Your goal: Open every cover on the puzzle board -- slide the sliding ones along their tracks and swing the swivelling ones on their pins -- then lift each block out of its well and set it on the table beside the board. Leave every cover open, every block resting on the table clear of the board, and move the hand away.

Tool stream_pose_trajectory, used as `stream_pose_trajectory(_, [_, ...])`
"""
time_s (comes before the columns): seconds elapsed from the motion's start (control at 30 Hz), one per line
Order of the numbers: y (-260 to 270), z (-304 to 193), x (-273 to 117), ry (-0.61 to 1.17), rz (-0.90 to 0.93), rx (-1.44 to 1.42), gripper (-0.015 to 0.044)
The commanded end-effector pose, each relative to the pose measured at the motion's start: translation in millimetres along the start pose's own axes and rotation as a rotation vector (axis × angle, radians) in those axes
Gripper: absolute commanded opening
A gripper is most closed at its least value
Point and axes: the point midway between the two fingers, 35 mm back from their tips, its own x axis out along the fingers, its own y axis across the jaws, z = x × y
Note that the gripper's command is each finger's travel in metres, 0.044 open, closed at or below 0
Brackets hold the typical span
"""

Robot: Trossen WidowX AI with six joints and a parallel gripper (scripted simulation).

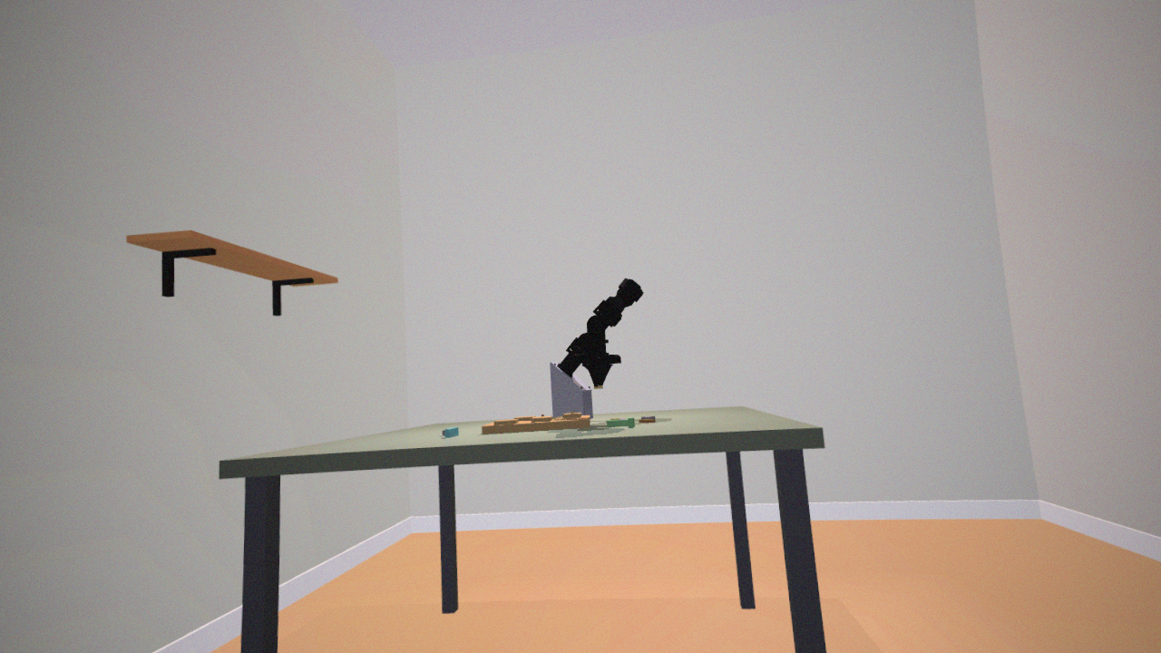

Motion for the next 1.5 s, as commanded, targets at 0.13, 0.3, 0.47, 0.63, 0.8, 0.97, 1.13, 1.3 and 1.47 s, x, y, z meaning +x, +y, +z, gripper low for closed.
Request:
stream_pose_trajectory(0.13, [-30.2,-7.3,0.0,0.006,-0.008,0.009,0.0080])
stream_pose_trajectory(0.3, [-48.6,-11.3,-0.7,0.016,-0.014,0.010,0.0080])
stream_pose_trajectory(0.47, [-53.6,-12.2,0.1,0.019,-0.017,0.010,0.0080])
stream_pose_trajectory(0.63, [-51.6,-12.8,7.9,0.017,-0.016,0.010,0.0080])
stream_pose_trajectory(0.8, [-50.0,-13.4,16.0,0.014,-0.016,0.009,0.0080])
stream_pose_trajectory(0.97, [-48.7,-13.9,24.1,0.013,-0.015,0.008,0.0080])
stream_pose_trajectory(1.13, [-47.8,-14.4,32.3,0.011,-0.015,0.008,0.0080])
stream_pose_trajectory(1.3, [-47.3,-14.8,40.5,0.011,-0.015,0.008,0.0080])
stream_pose_trajectory(1.47, [-47.1,-15.1,48.8,0.010,-0.015,0.007,0.0080])
